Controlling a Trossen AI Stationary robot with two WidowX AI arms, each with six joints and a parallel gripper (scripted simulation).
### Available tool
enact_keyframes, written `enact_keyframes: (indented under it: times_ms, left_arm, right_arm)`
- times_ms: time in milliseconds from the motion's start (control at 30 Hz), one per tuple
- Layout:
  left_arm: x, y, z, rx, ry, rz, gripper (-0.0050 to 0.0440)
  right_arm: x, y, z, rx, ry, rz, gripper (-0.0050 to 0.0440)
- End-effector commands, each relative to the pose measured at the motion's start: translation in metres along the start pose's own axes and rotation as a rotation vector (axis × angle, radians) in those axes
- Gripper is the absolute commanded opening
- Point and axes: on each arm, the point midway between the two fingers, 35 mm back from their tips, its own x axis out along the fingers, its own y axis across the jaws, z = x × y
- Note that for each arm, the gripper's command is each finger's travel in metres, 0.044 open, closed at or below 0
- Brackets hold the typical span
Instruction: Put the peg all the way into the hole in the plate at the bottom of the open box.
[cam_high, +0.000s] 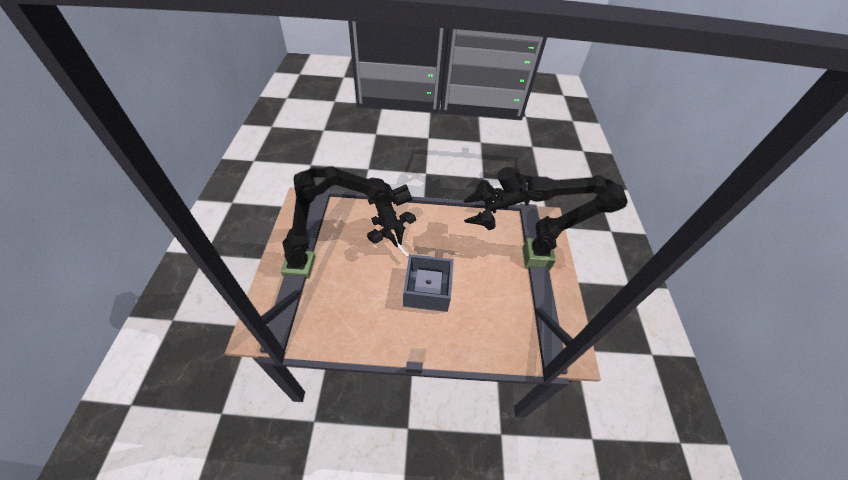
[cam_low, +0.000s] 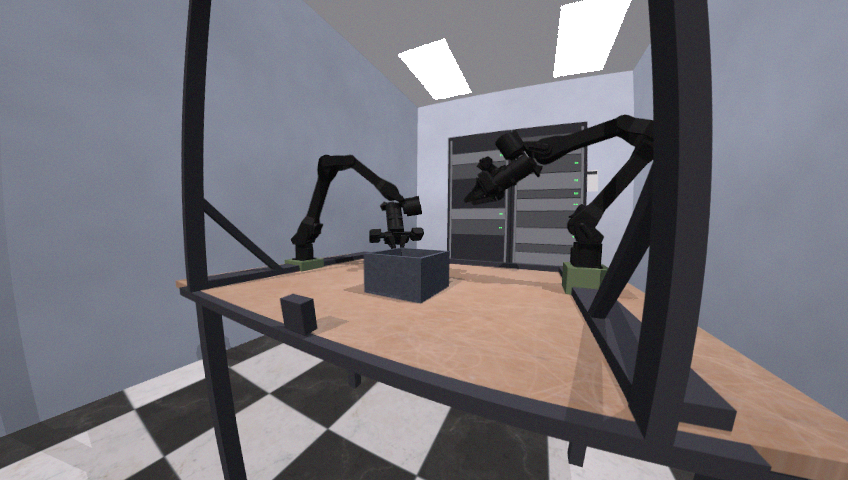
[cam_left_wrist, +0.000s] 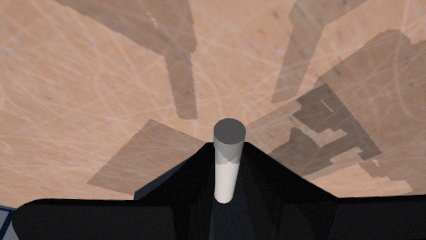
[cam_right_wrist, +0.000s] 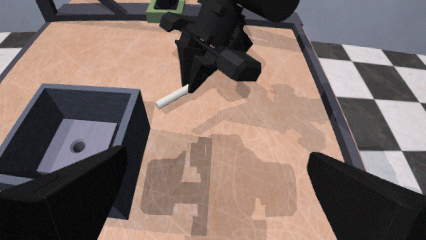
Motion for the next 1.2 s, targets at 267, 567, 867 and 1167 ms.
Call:
enact_keyframes:
  times_ms: [267,567,867,1167]
  left_arm:
    - [-0.019,0.003,-0.004,0.408,-0.163,-0.129,0.0024]
    - [-0.031,0.008,-0.001,0.865,-0.362,-0.253,0.0024]
    - [-0.039,0.011,0.001,1.184,-0.501,-0.339,0.0024]
    - [-0.049,0.017,0.005,1.624,-0.687,-0.451,0.0024]
  right_arm:
    - [-0.003,0.0,0.007,-0.002,-0.022,-0.001,0.044]
    - [-0.003,0.0,0.007,-0.002,-0.022,-0.001,0.044]
    - [-0.003,0.0,0.007,-0.002,-0.022,-0.001,0.044]
    - [-0.003,0.0,0.007,-0.002,-0.022,-0.001,0.044]
